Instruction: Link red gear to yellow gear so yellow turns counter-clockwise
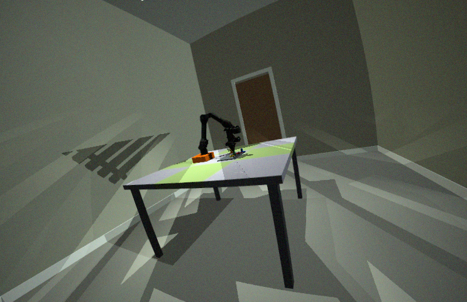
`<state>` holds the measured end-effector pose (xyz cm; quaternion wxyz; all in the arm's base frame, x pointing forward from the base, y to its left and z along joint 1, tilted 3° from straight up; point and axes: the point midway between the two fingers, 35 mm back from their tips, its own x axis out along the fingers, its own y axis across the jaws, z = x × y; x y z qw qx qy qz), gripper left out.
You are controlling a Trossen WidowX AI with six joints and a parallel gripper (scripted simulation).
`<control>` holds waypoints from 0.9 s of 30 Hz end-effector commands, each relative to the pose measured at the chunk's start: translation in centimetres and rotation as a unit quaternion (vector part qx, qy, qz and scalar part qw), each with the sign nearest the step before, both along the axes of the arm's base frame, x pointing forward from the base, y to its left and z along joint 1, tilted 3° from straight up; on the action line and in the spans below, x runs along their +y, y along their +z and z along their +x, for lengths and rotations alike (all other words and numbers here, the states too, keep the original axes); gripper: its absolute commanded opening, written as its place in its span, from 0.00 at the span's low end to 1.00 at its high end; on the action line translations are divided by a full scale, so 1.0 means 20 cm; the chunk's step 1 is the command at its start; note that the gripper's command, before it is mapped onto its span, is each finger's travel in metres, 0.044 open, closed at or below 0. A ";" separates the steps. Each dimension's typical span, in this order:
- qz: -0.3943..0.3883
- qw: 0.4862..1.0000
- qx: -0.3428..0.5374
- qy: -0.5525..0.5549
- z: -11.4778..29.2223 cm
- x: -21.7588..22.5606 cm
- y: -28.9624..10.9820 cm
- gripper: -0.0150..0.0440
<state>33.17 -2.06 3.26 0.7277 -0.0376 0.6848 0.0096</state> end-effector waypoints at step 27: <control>0.004 0.999 0.006 0.035 -0.22 0.56 0.17 0.89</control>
